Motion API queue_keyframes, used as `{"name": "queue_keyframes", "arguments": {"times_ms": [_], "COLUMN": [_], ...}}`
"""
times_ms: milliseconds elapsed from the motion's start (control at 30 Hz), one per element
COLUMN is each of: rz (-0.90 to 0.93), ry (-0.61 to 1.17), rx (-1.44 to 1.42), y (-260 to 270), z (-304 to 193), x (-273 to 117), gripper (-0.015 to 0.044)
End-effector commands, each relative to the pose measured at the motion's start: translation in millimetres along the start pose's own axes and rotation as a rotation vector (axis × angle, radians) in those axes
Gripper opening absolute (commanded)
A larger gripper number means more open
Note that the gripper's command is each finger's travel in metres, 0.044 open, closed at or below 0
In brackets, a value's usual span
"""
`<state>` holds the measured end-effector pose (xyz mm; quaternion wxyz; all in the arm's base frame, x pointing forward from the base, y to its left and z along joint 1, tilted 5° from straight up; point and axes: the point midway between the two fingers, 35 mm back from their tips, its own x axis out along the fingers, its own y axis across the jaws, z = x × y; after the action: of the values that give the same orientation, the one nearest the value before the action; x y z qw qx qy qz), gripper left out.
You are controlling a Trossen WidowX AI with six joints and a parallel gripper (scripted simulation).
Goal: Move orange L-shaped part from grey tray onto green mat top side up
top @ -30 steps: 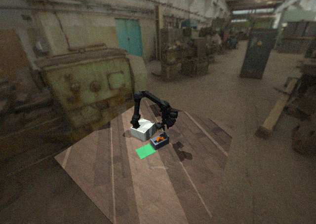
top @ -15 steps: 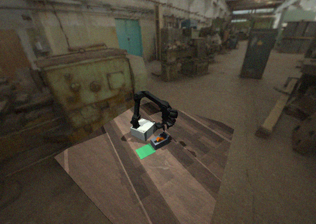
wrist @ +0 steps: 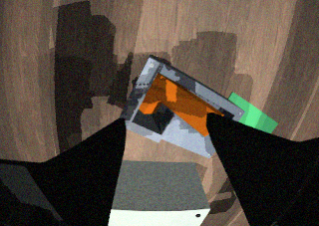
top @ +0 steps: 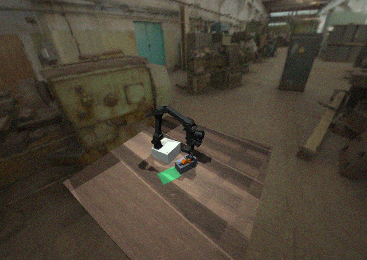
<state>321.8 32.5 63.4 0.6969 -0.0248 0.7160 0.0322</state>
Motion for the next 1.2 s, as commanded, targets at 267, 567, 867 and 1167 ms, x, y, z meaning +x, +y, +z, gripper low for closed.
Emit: {"name": "queue_keyframes", "arguments": {"times_ms": [267, 567, 867, 1167], "rz": [0.006, 0.006, 0.006, 0.006], "ry": [0.035, 0.035, 0.035, 0.035], "rx": [-1.032, -1.032, -1.032, -1.032], "y": [-47, -47, -47, -47], "z": [-28, -28, -28, -29], "x": [1, 1, 3, 32], "gripper": [0.0280, 0.0280, 0.0280, 0.0280]}}
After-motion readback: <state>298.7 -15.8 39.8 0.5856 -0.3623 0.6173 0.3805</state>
